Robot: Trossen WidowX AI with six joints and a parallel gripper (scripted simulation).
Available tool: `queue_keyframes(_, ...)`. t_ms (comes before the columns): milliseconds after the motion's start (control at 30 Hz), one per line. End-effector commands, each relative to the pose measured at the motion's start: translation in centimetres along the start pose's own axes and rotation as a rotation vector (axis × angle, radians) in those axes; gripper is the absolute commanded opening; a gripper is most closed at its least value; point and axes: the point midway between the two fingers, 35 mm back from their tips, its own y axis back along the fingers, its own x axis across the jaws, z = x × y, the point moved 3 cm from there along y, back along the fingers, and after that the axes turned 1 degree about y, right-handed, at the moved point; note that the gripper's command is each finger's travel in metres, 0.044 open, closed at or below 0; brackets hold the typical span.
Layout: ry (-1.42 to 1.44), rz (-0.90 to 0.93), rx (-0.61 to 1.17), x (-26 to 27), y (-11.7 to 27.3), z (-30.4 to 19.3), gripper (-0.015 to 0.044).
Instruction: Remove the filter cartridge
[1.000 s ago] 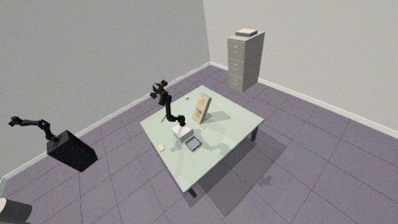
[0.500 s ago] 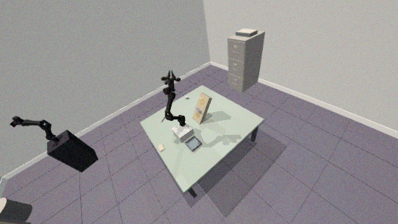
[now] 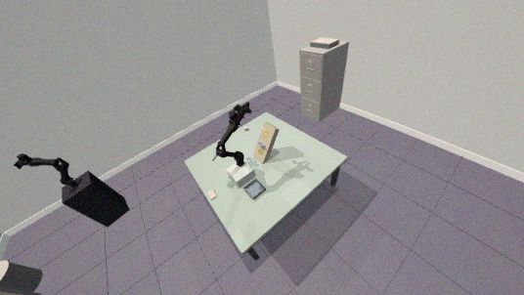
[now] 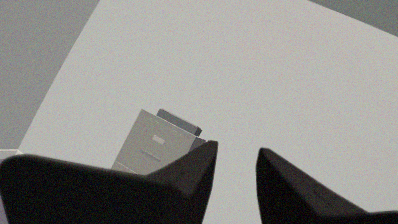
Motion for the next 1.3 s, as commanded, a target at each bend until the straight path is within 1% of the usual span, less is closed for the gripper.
queue_keyframes(0, 0.216, 0.059, 0.209, 1.5, 0.0, -6.4, 0.0091)
queue_keyframes(100, 0.372, 0.130, 0.356, 2.3, 0.8, -11.0, 0.0091)
queue_keyframes(233, 0.565, 0.257, 0.541, 3.3, 2.7, -16.9, 0.0091)
queue_keyframes(500, 0.866, 0.616, 0.846, 4.9, 9.2, -26.8, 0.0091)
queue_keyframes(567, 0.885, 0.652, 0.867, 5.1, 9.8, -27.5, 0.0091)
queue_keyframes(1267, 0.885, 0.651, 0.867, 5.2, 9.3, -28.2, 0.0091)
